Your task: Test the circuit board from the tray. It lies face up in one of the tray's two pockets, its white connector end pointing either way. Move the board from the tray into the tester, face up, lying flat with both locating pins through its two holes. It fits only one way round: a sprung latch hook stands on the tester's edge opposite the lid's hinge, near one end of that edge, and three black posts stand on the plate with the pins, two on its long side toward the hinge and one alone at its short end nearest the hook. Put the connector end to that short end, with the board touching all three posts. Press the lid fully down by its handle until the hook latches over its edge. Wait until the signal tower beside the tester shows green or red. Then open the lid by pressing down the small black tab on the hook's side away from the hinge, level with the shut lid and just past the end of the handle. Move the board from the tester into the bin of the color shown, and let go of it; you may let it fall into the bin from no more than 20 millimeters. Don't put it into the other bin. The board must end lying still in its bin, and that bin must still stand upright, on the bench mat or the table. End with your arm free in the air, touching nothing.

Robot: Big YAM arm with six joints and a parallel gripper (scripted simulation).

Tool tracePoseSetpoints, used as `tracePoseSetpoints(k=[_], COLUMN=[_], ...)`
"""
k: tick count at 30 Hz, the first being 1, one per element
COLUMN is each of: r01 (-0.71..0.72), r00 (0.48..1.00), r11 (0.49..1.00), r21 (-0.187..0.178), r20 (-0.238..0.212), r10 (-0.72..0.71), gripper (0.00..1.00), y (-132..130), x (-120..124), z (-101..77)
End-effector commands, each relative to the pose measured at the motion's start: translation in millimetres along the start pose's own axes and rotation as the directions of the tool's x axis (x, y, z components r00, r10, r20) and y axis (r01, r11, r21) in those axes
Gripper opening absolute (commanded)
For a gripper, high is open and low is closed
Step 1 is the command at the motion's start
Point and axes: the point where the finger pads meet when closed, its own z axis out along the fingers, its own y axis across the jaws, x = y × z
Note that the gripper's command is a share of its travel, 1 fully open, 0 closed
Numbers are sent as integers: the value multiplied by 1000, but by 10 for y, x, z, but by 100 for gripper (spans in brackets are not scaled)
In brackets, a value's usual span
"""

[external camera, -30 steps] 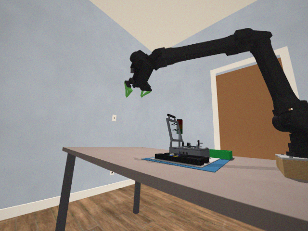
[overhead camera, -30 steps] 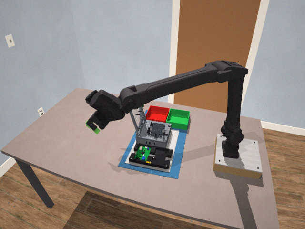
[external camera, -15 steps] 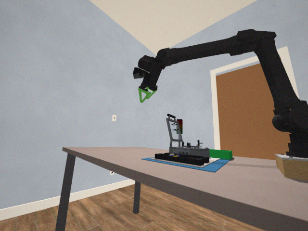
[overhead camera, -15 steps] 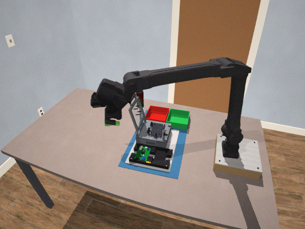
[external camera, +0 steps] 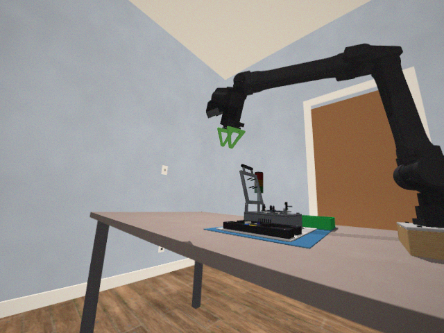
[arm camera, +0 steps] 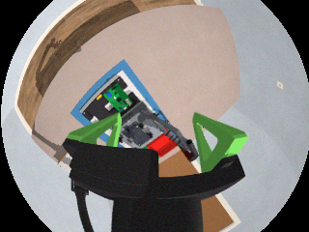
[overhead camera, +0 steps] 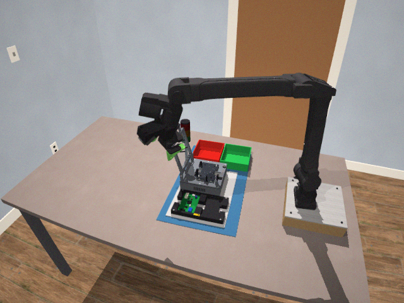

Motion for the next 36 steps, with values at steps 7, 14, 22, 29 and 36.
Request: tracePoseSetpoints(k=[7,14,22,29,36], r01=[317,460,512,514,509], r00=[948,888,859,857,860], r11=[935,853,805,804,806], r21=[-159,-245,-300,-300,-301], r20=[39,124,153,152,151], r10=[-315,-443,-489,-492,-487], gripper=[100,100,100,92,92], y=[-23,119,258,265,265], x=[360,625,665,657,657], z=[-348,-632,-577,-578,-578])
